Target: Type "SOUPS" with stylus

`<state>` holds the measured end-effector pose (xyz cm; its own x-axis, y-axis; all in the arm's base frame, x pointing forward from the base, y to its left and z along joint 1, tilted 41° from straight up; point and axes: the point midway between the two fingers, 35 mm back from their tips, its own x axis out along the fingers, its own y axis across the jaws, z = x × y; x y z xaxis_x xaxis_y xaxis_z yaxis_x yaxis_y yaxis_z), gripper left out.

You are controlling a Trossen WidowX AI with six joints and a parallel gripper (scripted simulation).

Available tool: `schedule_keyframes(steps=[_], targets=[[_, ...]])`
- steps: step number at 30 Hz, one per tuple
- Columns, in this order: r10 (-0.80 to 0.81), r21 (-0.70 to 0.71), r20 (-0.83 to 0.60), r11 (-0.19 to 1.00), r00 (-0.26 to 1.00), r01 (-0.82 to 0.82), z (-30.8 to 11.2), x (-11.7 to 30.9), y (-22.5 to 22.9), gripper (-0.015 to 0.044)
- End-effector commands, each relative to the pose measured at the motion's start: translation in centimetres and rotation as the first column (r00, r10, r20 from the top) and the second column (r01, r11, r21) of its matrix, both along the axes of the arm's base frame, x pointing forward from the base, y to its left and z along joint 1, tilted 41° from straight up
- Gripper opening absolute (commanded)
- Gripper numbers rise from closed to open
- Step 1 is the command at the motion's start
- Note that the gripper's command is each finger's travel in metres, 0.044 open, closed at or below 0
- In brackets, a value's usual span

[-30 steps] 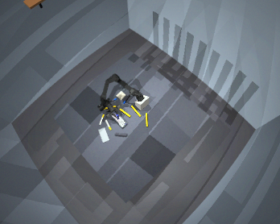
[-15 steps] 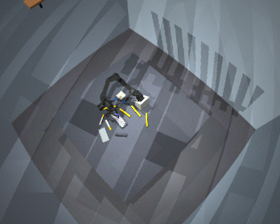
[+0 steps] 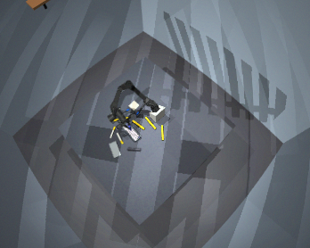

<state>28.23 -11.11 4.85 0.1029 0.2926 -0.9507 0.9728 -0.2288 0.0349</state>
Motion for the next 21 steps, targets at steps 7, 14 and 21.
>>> schedule_keyframes(steps=[7, 14, 21], targets=[[-0.006, 0.003, 0.001, 1.000, 1.000, 0.006, 0.1, 2.0, 0.3, 0.0000], [-0.006, 0.002, 0.001, 1.000, 1.000, 0.006, -1.4, 1.7, -1.1, 0.0000], [-0.006, 0.002, 0.001, 1.000, 1.000, 0.006, -1.4, 1.7, -1.1, 0.0000]])
